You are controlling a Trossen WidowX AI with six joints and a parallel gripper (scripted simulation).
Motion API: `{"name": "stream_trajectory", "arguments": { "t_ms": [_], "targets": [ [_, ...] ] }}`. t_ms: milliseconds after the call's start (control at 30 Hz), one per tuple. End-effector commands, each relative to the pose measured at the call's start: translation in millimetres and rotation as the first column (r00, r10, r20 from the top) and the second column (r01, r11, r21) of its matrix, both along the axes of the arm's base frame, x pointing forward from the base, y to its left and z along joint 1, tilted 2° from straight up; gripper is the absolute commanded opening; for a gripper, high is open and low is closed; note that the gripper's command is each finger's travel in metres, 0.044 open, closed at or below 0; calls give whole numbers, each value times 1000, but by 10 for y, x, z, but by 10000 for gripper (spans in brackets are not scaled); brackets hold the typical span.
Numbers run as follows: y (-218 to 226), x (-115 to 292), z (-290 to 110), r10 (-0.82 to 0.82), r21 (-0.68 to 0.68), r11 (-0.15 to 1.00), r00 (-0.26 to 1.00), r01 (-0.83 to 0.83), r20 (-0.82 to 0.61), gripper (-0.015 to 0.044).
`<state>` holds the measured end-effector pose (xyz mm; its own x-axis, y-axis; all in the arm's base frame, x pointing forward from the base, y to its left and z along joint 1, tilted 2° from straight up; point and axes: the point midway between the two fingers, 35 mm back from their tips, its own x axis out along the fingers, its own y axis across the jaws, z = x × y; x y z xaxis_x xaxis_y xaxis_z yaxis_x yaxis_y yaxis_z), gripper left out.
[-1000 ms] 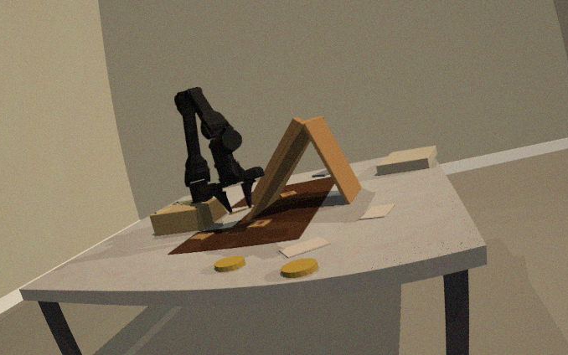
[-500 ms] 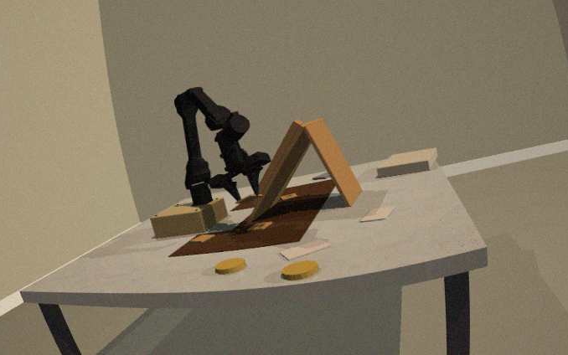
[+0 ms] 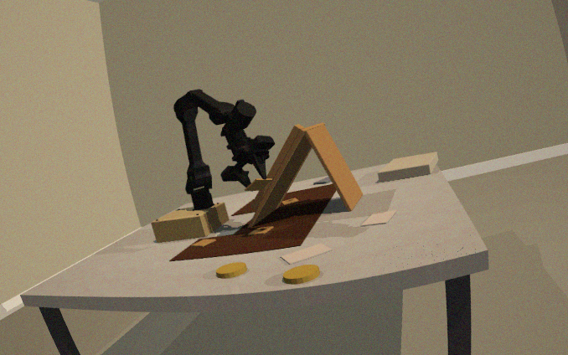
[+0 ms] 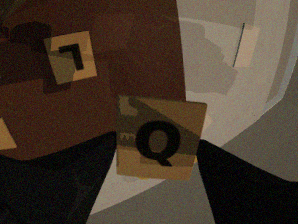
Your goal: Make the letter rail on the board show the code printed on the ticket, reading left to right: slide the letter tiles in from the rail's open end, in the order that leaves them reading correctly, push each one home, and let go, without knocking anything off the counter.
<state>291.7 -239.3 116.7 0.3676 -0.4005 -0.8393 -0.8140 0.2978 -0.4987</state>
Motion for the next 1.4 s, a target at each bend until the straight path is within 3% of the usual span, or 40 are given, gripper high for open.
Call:
{"name": "stream_trajectory", "arguments": {
  "t_ms": [0, 467, 900, 1367],
  "targets": [
    [10, 94, 179, -65, -13, 998, 995, 66, 75, 0],
    [173, 369, 759, -261, 49, 964, 899, 261, 352, 0],
    [402, 547, 1268, -394, 190, 917, 731, 350, 557, 0],
    [746, 722, 1608, -497, 364, 867, 574, 339, 651, 0]
  ]
}}
